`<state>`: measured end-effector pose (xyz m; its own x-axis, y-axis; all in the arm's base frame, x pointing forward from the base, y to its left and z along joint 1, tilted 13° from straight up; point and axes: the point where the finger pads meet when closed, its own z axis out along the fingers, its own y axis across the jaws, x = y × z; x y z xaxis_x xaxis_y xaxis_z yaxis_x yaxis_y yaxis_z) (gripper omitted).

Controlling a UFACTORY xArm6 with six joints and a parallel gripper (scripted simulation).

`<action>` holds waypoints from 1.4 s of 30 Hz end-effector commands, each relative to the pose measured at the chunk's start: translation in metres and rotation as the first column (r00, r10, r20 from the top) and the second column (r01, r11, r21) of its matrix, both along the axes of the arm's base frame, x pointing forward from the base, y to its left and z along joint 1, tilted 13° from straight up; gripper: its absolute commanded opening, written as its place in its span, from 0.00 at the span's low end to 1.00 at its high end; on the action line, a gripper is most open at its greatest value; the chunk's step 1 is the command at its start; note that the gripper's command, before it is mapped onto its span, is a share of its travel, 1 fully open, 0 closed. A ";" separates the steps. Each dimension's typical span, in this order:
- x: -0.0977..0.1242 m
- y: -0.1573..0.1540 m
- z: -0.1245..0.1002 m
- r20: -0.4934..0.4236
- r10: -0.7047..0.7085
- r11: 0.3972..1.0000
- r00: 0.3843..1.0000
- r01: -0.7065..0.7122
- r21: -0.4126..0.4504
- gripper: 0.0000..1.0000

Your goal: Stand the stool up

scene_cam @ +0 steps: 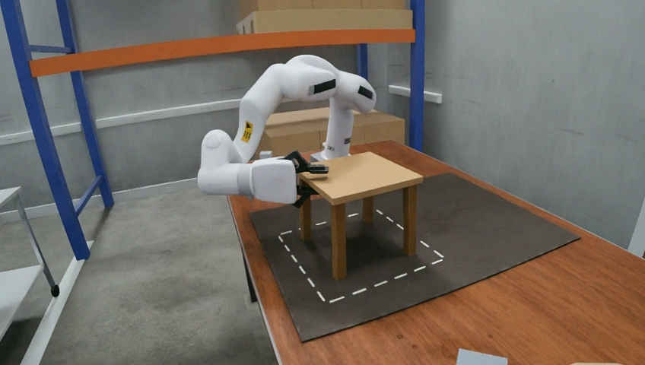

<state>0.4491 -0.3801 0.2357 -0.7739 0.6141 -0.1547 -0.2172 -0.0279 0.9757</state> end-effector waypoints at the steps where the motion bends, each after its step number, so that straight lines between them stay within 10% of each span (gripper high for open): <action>1: 0.000 -0.001 0.002 0.002 0.000 1.000 1.000 0.000 -0.004 0.45; 22: -0.002 -0.003 0.002 0.002 0.000 1.000 1.000 0.000 -0.004 0.45; 42: -0.049 -0.065 -0.011 0.002 0.000 1.000 1.000 0.000 -0.004 0.45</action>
<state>0.4075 -0.4327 0.2248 -0.7658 0.6245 -0.1534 -0.2151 -0.0239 0.9763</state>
